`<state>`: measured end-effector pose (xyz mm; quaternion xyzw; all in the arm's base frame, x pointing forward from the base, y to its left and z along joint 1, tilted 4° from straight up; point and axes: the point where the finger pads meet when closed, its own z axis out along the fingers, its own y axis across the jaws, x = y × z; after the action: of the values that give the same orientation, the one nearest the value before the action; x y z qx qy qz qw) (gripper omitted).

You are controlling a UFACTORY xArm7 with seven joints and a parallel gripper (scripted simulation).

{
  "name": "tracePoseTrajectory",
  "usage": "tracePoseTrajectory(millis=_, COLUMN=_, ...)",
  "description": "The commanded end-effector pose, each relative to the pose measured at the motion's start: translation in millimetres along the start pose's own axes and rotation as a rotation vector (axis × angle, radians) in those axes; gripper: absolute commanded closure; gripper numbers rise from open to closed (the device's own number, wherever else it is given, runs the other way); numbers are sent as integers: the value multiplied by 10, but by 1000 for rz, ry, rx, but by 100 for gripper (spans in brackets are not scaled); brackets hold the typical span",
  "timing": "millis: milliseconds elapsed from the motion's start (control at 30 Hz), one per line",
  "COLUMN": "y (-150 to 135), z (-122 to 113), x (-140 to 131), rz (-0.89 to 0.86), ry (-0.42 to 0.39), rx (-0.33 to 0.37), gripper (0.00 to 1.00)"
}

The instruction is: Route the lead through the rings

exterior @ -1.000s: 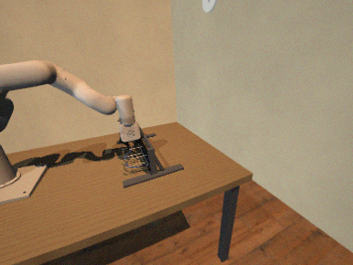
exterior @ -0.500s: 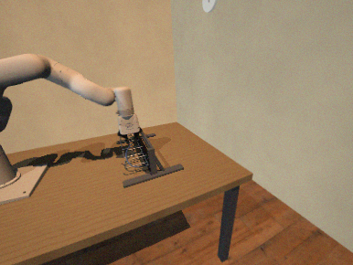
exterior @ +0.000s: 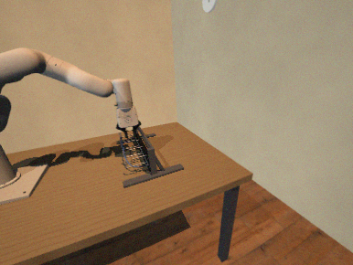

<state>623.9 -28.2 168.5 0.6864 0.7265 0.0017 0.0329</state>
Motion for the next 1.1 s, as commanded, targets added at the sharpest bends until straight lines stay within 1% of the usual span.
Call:
tracePoseTrajectory(millis=0, y=11, z=-63, x=-1, rz=0, ry=0, rx=-5, gripper=67)
tracePoseTrajectory(millis=200, y=11, z=-79, x=-1, rz=0, ry=0, rx=-5, gripper=67)
tracePoseTrajectory(millis=233, y=11, z=-79, x=-1, rz=0, ry=0, rx=-5, gripper=100)
tracePoseTrajectory(millis=1067, y=11, z=-79, x=-1, rz=0, ry=0, rx=-5, gripper=100)
